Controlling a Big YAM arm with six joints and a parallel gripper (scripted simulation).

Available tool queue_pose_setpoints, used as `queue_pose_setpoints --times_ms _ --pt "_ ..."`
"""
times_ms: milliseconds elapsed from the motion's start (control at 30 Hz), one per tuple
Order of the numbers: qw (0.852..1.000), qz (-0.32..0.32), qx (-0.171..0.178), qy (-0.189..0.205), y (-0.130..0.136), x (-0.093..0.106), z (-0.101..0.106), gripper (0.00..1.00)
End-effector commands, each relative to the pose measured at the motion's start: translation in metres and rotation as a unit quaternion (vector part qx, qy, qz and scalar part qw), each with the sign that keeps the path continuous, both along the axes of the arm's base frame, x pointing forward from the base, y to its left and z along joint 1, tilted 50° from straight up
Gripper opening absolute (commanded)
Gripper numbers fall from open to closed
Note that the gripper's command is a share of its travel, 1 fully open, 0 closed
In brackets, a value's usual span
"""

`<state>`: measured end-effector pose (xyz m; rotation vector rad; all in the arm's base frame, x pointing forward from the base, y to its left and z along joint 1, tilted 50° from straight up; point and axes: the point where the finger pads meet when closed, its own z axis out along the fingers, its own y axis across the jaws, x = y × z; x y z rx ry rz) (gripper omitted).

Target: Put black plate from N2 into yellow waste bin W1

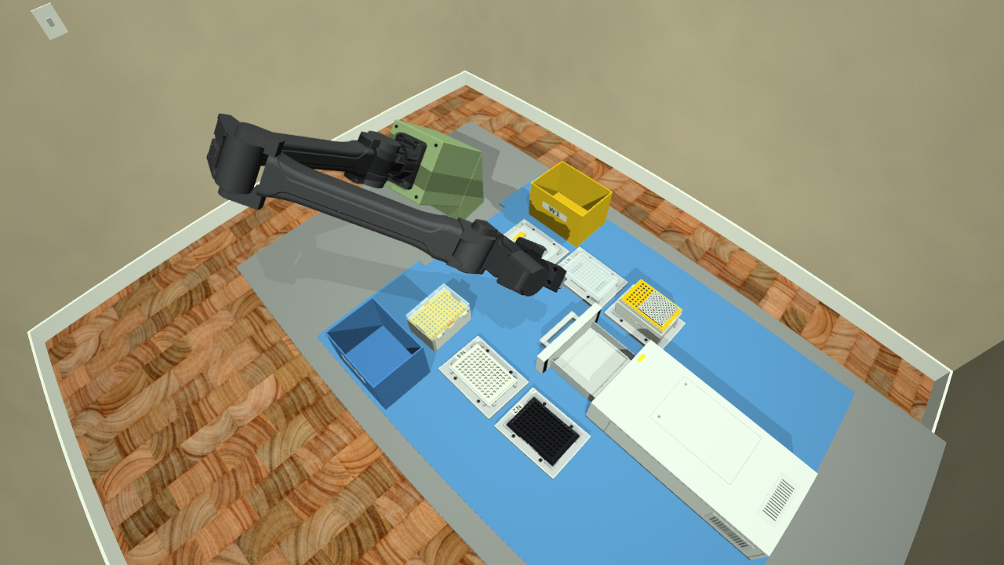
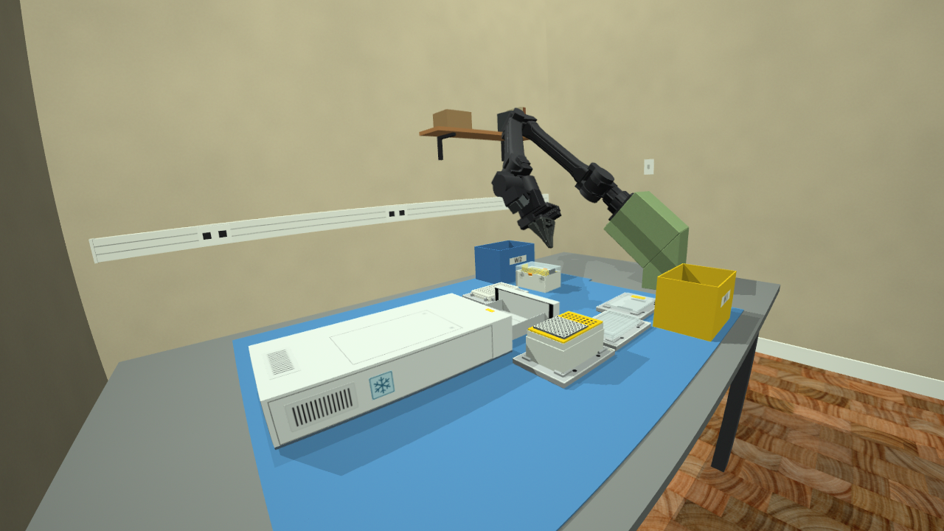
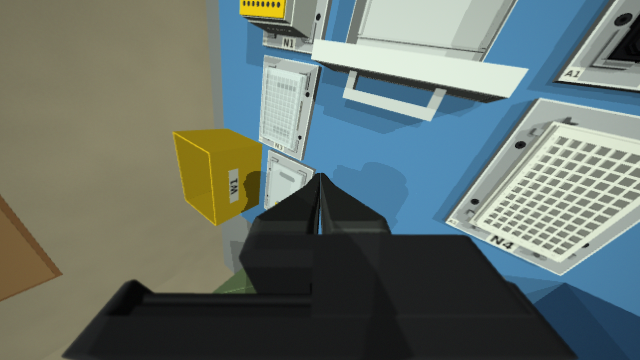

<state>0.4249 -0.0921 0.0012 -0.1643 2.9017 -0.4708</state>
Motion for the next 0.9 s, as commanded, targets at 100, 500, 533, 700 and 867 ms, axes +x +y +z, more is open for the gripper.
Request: queue_pose_setpoints --times_ms 100,500,533,700,867 --pt "0.995 -0.084 -0.043 0.03 0.034 0.0 0.011 0.0" --pt "0.97 -0.144 -0.192 0.035 0.065 -0.014 0.044 0.0" --pt "0.967 -0.147 -0.207 0.032 0.067 -0.014 0.046 0.0" --pt "0.955 -0.152 -0.256 0.016 0.075 -0.014 0.058 0.0" --pt "0.953 -0.173 -0.25 0.007 0.06 -0.013 0.068 0.0"
